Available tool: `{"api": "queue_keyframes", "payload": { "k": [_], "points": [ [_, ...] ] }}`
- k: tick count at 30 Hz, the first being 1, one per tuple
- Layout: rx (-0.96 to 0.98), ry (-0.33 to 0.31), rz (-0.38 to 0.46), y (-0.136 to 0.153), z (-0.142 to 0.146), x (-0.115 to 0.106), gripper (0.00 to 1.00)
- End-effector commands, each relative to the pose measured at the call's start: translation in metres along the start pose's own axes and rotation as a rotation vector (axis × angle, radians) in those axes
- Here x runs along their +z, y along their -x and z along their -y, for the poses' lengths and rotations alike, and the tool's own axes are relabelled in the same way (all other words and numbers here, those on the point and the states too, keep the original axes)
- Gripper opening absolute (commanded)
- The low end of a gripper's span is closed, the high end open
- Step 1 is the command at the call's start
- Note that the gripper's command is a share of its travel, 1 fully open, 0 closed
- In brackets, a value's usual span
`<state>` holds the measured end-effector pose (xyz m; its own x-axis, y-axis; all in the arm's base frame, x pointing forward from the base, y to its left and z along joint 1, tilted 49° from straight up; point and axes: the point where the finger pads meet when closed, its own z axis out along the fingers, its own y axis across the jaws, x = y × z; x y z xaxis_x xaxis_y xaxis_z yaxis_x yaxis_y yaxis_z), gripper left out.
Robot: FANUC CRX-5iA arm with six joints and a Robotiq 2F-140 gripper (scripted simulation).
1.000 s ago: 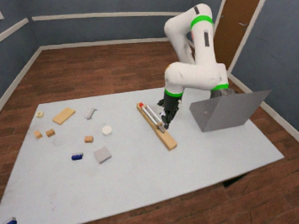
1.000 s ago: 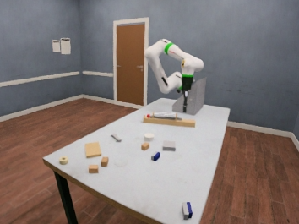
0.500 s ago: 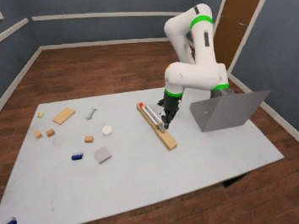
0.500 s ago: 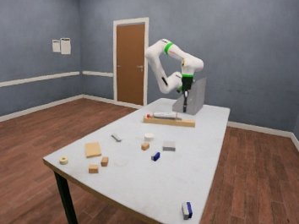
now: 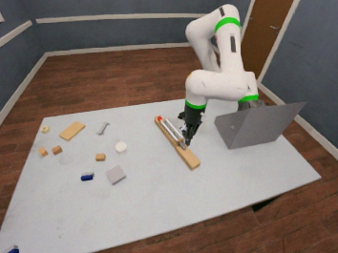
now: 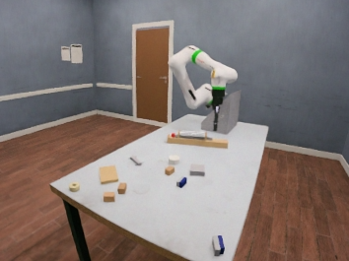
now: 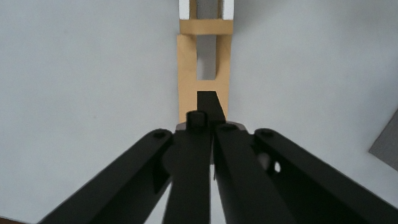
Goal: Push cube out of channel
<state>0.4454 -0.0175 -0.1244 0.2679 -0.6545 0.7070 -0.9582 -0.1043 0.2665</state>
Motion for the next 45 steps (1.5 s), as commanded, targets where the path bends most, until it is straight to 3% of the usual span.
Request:
{"api": "queue_keyframes", "payload": {
  "k": [1,3,4,11,12,18,21,45],
  "points": [
    [-0.008,-0.008,0.014,-0.053,0.015,-0.006,0.1],
    [-0.008,-0.008,0.014,-0.053,0.015,-0.006,0.1],
    [-0.012,-0.012,0.019,-0.092,0.022,-0.008,0.1],
    [-0.002,-0.002,-0.001,-0.19,0.008,-0.004,0.1],
    [-0.002,-0.002,-0.001,-0.205,0.006,-0.003,0.33],
    [-0.002,-0.002,-0.001,-0.291,0.0,-0.001,0.33],
    [-0.002,-0.002,-0.001,-0.303,0.0,-0.001,0.33],
    [-0.002,-0.002,-0.001,-0.303,0.0,-0.001,0.33]
  ]
}}
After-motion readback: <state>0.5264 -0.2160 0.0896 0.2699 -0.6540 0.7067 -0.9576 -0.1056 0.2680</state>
